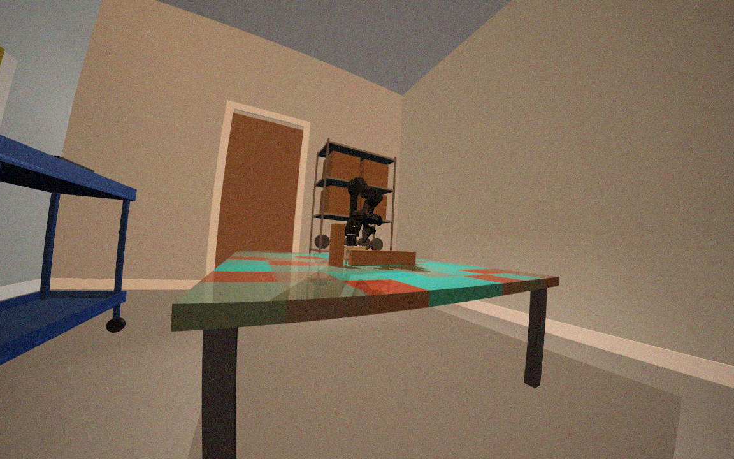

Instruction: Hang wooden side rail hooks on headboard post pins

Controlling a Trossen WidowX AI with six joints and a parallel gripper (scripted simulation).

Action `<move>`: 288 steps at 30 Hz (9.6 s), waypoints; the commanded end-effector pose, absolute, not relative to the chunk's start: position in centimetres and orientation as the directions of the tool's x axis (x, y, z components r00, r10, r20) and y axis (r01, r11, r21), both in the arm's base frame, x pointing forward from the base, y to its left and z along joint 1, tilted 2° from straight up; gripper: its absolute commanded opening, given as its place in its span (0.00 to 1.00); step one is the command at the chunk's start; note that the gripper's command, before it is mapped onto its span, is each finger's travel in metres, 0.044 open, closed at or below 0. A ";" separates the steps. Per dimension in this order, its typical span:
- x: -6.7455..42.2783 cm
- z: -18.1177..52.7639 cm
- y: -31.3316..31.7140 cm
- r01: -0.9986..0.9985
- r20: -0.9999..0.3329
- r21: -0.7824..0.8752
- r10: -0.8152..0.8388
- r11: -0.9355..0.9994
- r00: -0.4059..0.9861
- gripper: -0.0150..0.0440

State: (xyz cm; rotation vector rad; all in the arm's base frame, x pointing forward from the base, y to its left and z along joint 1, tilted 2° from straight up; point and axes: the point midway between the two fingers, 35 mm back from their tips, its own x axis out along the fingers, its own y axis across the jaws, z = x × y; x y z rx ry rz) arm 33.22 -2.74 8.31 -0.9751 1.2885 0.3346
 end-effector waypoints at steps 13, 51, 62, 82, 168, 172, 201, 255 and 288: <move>32.9 10.0 -1.0 -0.942 -0.999 -0.021 -0.032 -0.334 0.034 1.00; 33.2 3.6 -1.2 -0.942 -0.999 -0.021 -0.032 -0.334 0.034 1.00; 33.3 1.8 -1.2 -0.942 -0.999 -0.021 -0.032 -0.334 0.034 1.00; 33.2 -1.4 -1.3 -0.942 -0.999 -0.021 -0.032 -0.334 0.033 1.00; 35.8 -1.6 -0.8 -0.990 -0.999 -0.031 -0.032 -0.139 0.036 0.25; 36.0 -1.6 -0.8 -0.990 -0.999 -0.031 -0.032 -0.139 0.036 0.25; 36.3 -1.6 -0.7 -0.988 -0.999 -0.011 -0.037 -0.153 0.017 0.25; 36.3 -0.8 -0.7 -0.990 -0.999 -0.031 -0.031 -0.139 0.036 0.25; 36.3 -0.3 -0.7 -0.990 -0.999 -0.031 -0.031 -0.139 0.036 0.25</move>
